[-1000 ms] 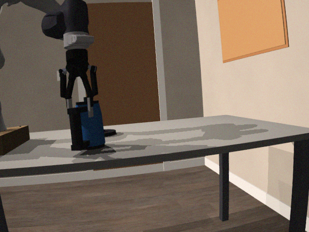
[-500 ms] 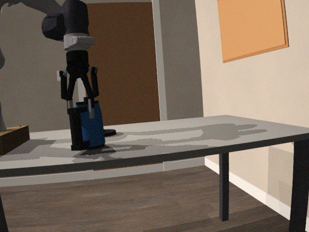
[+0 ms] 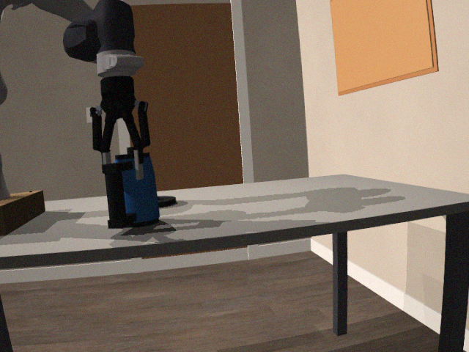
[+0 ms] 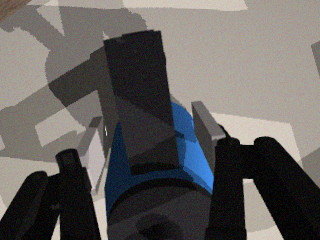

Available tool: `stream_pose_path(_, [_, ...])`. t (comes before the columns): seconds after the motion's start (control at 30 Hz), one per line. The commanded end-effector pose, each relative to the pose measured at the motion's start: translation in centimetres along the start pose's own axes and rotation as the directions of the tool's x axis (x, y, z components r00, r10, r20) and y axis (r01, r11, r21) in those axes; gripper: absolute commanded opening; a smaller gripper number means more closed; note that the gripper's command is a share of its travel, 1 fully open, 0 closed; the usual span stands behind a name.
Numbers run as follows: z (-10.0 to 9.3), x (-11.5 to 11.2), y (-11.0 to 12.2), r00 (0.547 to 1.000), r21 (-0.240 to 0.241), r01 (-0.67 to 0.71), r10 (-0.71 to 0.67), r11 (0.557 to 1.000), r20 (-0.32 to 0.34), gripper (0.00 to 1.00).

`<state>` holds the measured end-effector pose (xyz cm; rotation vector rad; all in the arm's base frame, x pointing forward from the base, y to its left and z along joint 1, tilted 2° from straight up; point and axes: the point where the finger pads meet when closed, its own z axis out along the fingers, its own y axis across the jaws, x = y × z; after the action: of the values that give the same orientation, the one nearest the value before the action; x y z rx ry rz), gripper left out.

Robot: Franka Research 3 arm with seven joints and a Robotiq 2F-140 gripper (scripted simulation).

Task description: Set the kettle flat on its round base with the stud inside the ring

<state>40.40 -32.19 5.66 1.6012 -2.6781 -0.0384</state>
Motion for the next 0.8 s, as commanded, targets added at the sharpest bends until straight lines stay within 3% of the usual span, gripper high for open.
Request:
stream_pose_path(0.0, [0.13, -0.01, 0.05, 1.0, 0.0, 0.003, -0.003, 1.0, 0.002, 0.47])
stream_pose_path(0.43, [0.13, -0.01, 0.05, 1.0, 0.0, 0.003, -0.003, 1.0, 0.002, 0.47])
stream_pose_path(0.47, [0.13, -0.01, 0.05, 1.0, 0.0, 0.003, -0.003, 1.0, 0.002, 0.0])
stream_pose_path(0.77, [0.13, -0.01, 0.05, 1.0, 0.0, 0.003, -0.003, 1.0, 0.002, 0.0])
